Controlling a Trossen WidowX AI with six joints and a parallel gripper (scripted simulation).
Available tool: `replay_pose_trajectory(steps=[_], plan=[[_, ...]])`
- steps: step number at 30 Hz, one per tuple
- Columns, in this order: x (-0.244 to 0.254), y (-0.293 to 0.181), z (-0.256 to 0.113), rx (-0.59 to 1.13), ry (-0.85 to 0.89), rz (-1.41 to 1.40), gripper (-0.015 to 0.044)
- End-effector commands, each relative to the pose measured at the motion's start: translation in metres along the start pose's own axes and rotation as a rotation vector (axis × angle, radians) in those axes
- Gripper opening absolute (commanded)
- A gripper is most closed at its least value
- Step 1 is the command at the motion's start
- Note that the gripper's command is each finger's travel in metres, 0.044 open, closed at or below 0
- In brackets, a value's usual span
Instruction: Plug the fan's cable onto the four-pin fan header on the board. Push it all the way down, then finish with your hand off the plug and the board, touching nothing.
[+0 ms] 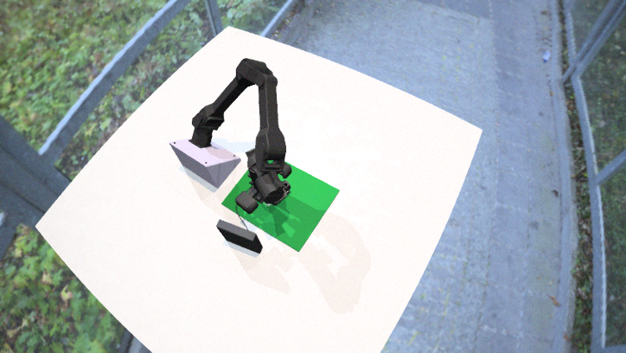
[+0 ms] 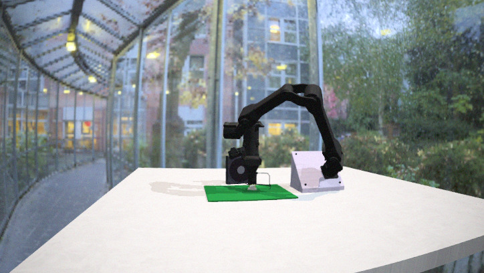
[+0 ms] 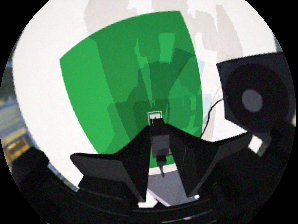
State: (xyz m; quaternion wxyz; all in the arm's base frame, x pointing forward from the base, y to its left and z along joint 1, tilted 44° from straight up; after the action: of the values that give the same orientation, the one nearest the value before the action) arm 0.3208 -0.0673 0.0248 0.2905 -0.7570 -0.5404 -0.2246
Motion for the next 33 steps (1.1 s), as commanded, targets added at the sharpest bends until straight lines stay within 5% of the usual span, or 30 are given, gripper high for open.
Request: replay_pose_trajectory(steps=[1,33], plan=[[0.000,-0.001,0.001,0.000,0.005,0.005,0.0000],[0.000,-0.001,0.017,0.001,0.006,0.005,0.0000]])
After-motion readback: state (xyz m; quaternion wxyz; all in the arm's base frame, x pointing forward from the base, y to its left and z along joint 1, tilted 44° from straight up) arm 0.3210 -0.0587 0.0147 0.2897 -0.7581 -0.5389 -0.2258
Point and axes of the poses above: the point midway between the two fingers, 35 mm back from their tips, its own z axis out along the fingers, its own x axis across the jaws, y = z × x, the point moved 5 cm from there along -z, back along the fingers, and after that the axes turned 11 degrees about z, right-handed, at the moved point
